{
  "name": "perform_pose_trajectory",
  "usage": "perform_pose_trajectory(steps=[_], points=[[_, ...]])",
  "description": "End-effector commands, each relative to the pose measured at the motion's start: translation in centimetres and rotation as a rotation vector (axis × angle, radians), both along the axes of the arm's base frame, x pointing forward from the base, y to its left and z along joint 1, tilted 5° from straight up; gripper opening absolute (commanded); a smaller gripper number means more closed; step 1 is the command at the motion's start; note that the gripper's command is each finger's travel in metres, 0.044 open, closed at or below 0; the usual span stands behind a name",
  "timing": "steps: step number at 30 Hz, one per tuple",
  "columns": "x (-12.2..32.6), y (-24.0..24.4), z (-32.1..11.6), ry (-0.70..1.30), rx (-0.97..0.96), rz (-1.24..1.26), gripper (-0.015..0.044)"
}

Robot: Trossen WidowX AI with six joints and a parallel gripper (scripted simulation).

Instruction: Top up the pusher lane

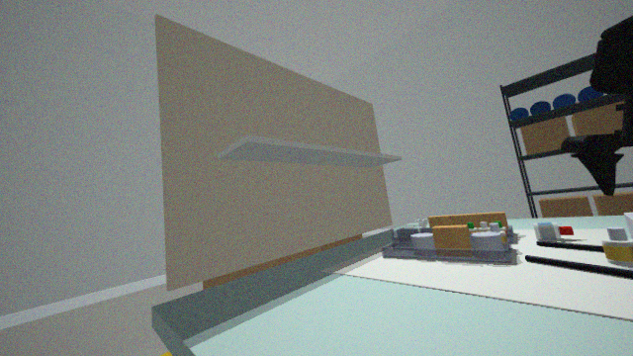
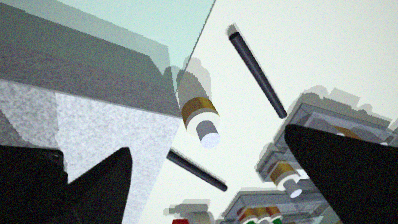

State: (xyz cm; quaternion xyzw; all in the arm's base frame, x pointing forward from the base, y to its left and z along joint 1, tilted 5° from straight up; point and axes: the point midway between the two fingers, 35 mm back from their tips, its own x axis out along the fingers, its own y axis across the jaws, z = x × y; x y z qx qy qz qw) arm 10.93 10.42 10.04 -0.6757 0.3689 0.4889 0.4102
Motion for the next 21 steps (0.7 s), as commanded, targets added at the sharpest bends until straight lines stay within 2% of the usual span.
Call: perform_pose_trajectory(steps=[1,9,11,21], points=[[1.6,-1.2,-0.6,0.03,0.174,-0.697,0.044],[4.2,-4.0,-1.2,0.06,0.399,-1.811,0.044],[4.5,-4.5,-1.3,0.065,0.431,-1.99,0.044],[4.5,-4.6,-1.3,0.066,0.435,-2.013,0.044]])
